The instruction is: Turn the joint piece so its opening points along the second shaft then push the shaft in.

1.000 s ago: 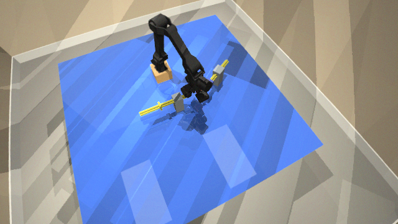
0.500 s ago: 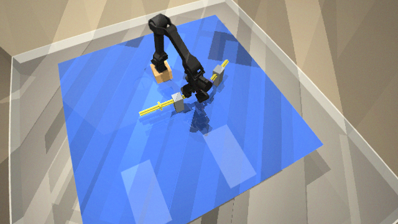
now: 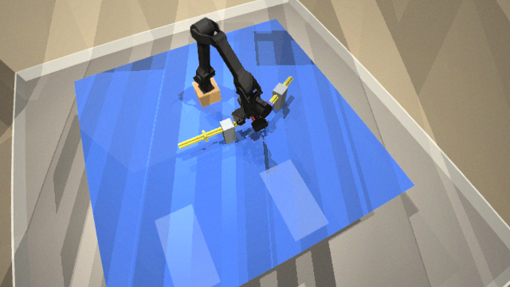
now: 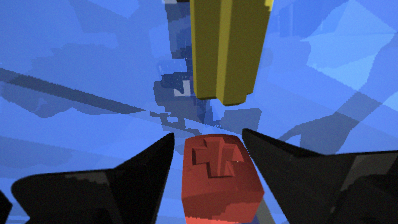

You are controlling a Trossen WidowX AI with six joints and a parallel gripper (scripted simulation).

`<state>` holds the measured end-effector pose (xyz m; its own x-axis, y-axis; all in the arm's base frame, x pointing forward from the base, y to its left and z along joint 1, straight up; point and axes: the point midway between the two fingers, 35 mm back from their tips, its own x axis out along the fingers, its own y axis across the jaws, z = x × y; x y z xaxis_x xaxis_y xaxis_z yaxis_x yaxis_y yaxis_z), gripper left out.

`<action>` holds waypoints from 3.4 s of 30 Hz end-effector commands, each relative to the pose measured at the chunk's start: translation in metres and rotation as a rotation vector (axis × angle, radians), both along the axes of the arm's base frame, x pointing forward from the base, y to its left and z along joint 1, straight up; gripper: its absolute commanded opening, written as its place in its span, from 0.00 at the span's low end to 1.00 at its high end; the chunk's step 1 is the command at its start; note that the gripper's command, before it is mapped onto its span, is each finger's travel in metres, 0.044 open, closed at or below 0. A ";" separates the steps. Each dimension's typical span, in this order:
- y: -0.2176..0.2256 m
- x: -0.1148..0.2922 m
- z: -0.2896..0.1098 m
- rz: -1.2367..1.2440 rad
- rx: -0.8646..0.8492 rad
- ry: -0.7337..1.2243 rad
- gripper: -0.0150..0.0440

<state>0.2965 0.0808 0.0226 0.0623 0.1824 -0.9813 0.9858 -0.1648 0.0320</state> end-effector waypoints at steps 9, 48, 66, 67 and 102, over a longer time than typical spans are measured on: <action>0.000 0.000 0.000 0.001 0.000 0.001 1.00; 0.005 0.005 0.067 0.448 -0.332 0.052 1.00; 0.002 0.003 0.122 1.060 -0.261 -0.022 1.00; 0.002 0.002 0.125 1.094 -0.257 -0.027 1.00; -0.028 -0.006 0.144 1.127 -0.083 -0.115 1.00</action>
<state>0.2906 0.0574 0.1693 -0.0059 0.0989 -0.9951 0.4956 0.8646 0.0830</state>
